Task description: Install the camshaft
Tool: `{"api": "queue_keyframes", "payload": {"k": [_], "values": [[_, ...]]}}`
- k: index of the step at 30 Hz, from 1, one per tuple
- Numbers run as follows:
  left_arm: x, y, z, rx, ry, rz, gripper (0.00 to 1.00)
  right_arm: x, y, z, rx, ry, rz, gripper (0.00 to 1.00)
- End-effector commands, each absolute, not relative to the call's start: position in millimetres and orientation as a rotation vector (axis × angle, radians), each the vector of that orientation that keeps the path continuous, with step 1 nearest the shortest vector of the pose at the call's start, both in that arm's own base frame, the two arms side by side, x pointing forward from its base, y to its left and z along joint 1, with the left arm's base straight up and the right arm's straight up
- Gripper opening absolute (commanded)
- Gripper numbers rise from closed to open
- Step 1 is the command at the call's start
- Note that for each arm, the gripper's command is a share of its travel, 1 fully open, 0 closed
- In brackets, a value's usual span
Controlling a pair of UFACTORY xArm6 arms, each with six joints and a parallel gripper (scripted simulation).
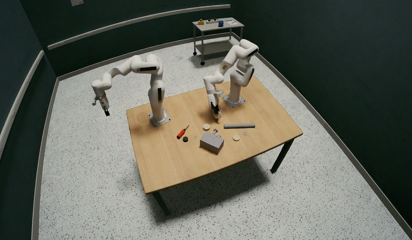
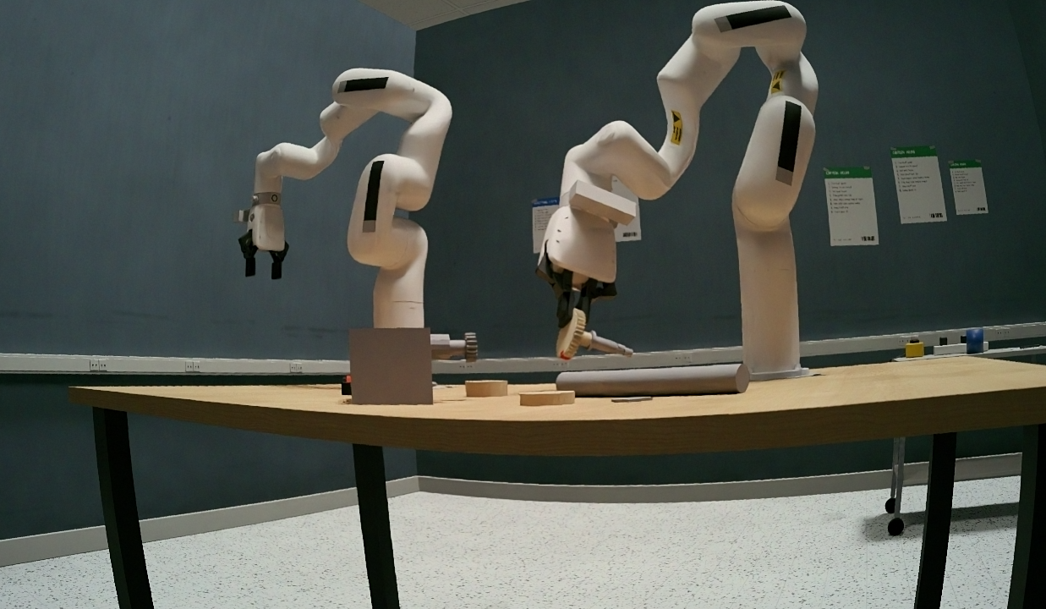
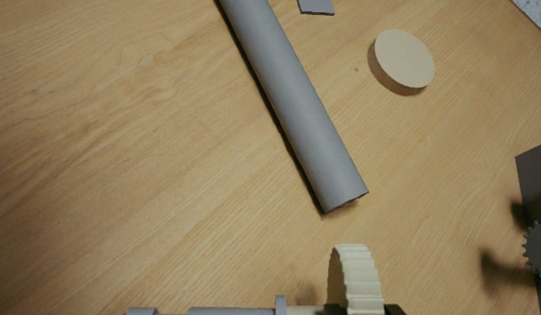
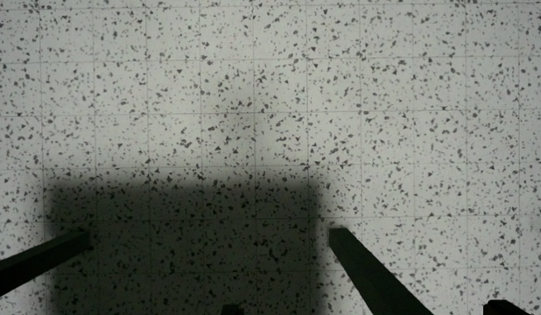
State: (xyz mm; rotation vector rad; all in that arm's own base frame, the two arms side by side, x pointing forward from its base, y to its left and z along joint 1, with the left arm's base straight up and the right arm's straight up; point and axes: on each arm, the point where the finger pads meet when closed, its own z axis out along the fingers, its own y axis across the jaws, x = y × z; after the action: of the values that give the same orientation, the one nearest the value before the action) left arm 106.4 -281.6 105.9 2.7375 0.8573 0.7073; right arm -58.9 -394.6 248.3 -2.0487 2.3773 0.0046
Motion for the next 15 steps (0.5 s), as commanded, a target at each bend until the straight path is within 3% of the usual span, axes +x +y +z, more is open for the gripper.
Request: {"api": "queue_keyframes", "payload": {"k": [1,15], "values": [[106,-282,116,2.735,0.858,0.706,0.09,-59,-396,250,-2.051,2.380,0.000,1.00],[106,-282,133,2.735,0.858,0.706,0.09,-59,-396,250,-2.051,2.380,0.000,1.00]]}}
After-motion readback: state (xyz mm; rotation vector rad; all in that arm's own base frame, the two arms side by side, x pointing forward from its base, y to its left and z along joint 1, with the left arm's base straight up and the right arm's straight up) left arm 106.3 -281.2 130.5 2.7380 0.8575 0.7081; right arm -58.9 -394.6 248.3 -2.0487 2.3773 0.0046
